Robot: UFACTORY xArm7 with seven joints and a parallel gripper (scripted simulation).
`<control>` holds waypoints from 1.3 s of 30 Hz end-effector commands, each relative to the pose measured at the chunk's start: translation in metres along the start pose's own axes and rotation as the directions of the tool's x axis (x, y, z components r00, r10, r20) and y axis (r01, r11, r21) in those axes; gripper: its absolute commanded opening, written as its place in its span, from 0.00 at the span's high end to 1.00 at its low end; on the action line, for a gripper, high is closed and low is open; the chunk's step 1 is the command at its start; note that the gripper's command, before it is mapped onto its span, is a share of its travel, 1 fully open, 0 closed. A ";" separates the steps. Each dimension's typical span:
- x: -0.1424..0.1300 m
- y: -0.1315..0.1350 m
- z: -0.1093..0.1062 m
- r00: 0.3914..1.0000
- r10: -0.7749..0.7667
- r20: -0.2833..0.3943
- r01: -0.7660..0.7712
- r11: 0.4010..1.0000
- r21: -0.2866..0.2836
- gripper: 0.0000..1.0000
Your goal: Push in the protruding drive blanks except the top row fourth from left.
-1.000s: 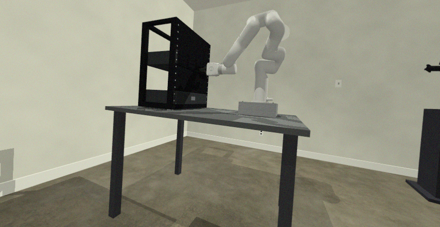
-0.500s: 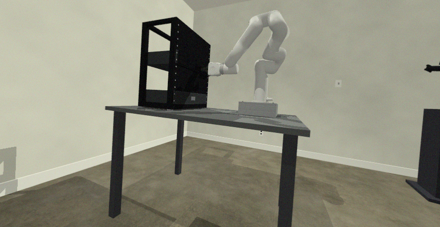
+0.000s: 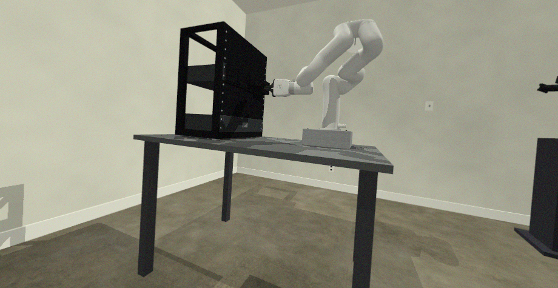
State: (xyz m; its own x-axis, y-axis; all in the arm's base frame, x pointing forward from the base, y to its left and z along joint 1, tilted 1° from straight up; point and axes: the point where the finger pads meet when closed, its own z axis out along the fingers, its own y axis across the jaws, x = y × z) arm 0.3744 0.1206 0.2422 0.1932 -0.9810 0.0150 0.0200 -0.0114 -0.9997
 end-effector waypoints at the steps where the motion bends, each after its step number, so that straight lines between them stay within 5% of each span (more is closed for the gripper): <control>1: -0.002 -0.002 -0.015 1.000 -0.002 -0.004 0.002 1.000 -0.006 1.00; 17: -0.002 -0.030 -0.022 1.000 -0.002 -0.004 0.002 1.000 -0.006 1.00; 31: -0.002 -0.030 0.028 1.000 -0.002 -0.004 0.002 1.000 -0.006 1.00; 39: -0.002 -0.030 0.031 1.000 -0.002 -0.004 0.002 1.000 -0.006 1.00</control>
State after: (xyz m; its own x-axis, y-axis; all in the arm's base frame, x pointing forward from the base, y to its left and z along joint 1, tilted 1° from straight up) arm 0.4018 0.1281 0.2714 0.1875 -0.9821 0.0170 0.0120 -0.0150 -0.9998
